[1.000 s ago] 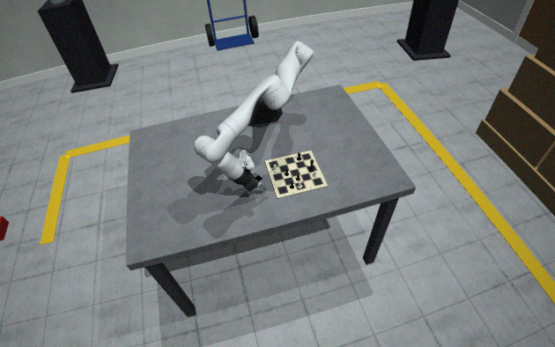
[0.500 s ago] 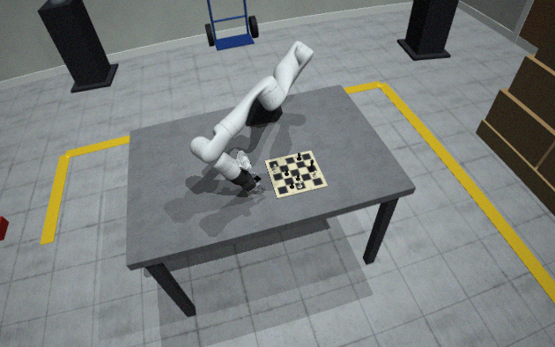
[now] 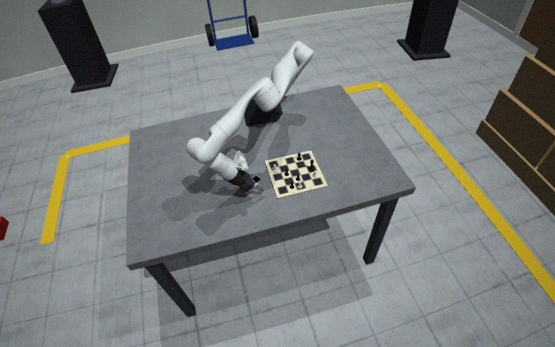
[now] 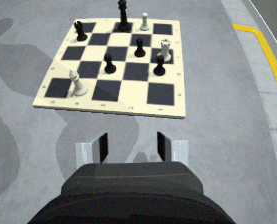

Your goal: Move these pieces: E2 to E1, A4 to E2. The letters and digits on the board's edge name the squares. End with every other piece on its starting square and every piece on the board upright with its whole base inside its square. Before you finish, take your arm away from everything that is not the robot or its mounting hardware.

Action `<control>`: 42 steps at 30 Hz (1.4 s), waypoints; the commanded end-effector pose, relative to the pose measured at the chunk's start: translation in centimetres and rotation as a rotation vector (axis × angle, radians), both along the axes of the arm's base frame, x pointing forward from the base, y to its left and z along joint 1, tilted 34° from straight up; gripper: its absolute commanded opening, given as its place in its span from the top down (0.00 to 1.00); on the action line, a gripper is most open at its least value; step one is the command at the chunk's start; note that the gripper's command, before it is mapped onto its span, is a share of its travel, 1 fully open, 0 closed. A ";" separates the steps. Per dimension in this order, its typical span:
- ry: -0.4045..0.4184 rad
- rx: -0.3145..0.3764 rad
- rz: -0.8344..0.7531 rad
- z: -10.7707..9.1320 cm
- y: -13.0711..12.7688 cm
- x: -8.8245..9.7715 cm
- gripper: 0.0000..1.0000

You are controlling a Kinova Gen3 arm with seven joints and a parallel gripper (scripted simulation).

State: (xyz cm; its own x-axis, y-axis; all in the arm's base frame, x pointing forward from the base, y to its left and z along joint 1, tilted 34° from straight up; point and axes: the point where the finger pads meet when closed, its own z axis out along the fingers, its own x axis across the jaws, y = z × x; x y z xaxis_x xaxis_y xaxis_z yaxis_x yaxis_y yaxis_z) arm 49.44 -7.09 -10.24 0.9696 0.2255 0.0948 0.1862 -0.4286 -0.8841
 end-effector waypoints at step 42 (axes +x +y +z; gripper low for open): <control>0.050 0.096 -0.092 -2.4 -1.2 -1.5 0.00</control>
State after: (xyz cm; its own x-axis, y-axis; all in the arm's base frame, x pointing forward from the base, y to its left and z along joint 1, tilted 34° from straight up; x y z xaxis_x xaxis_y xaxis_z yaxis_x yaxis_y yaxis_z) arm 47.84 -8.22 -12.77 0.9898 0.1288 0.0612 0.1035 -0.3535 -0.9297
